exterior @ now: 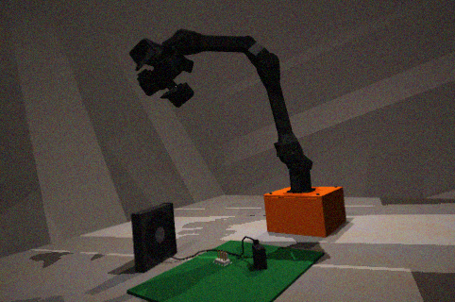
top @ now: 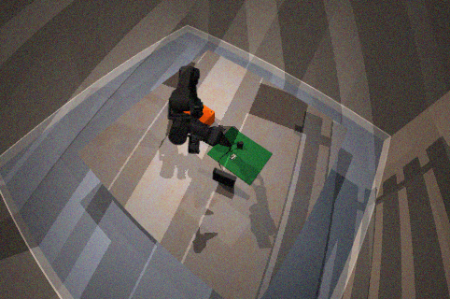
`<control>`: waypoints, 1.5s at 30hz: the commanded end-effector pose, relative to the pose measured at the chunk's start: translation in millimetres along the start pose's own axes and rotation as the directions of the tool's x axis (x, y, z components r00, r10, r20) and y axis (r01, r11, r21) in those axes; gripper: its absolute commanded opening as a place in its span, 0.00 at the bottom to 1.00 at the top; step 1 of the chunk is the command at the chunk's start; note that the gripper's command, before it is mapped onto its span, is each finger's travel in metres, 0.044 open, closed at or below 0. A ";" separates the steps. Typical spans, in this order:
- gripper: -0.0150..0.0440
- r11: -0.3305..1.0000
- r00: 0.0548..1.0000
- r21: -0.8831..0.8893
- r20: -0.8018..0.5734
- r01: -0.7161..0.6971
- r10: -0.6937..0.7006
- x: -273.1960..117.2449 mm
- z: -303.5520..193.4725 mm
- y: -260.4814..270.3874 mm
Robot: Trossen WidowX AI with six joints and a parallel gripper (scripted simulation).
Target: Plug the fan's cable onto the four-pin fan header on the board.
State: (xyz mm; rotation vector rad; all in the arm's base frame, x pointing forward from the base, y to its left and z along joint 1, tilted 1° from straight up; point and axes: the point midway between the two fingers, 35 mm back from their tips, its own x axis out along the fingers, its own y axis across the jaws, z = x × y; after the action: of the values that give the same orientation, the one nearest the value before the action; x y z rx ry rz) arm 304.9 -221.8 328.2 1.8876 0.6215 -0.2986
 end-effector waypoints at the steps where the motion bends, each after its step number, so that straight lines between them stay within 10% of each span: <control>1: 0.98 1.000 1.000 0.000 0.000 0.000 0.000 0.0 0.0 0.0; 7: 1.00 0.937 0.983 -0.302 -0.010 0.173 -0.185 53.5 -16.8 -30.4; 16: 1.00 0.373 0.830 -0.877 0.051 0.303 -0.555 140.2 -68.1 -114.9; 30: 1.00 -0.564 0.513 -0.757 0.359 -0.329 -0.780 183.0 -133.2 -235.5; 45: 1.00 -0.597 0.493 -0.700 0.388 -0.393 -0.779 183.5 -136.8 -243.2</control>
State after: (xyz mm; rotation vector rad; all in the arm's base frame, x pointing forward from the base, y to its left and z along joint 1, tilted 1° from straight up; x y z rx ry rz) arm 313.4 24.3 104.4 -0.5910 1.4657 0.6088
